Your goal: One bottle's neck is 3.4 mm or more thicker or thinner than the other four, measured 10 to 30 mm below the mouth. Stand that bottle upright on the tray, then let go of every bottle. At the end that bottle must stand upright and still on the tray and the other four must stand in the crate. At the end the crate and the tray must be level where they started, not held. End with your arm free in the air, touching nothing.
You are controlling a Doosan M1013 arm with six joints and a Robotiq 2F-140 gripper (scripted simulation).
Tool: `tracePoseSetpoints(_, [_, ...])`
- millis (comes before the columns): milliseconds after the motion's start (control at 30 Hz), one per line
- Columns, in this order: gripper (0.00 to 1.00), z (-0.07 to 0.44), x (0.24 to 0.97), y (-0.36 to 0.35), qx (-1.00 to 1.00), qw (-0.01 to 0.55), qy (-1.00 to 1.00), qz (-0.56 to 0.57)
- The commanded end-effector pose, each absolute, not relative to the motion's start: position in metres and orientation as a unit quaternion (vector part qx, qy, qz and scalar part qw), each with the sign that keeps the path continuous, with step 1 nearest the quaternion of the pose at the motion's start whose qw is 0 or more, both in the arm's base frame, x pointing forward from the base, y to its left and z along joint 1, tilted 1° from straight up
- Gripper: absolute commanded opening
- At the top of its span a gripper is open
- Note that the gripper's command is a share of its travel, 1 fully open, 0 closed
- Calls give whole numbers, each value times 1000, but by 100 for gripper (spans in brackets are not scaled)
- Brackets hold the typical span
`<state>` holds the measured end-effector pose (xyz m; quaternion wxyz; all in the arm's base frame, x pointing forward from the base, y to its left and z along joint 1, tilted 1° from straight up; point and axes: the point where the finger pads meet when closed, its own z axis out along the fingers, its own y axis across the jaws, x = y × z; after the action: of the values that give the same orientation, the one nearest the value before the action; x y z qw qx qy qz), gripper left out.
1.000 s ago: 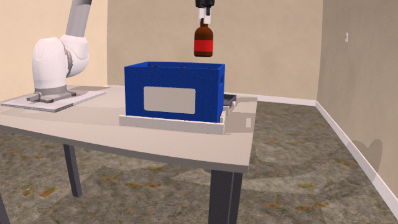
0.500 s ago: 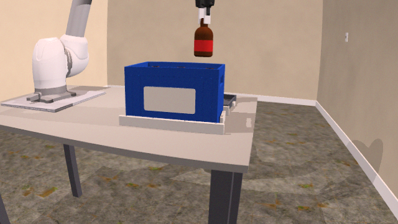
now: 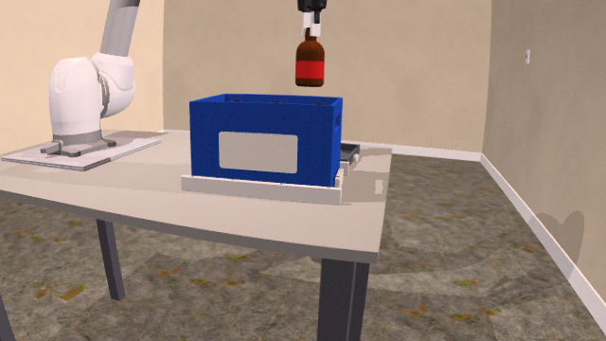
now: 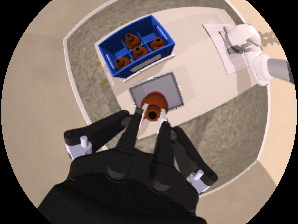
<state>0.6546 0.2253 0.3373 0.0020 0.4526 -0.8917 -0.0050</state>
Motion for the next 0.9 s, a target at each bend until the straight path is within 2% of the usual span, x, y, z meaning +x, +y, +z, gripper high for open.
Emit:
tracePoseSetpoints(0, [0, 337, 655, 225, 453, 2, -892, -5])
tracePoseSetpoints(867, [0, 330, 654, 225, 453, 2, -892, -5])
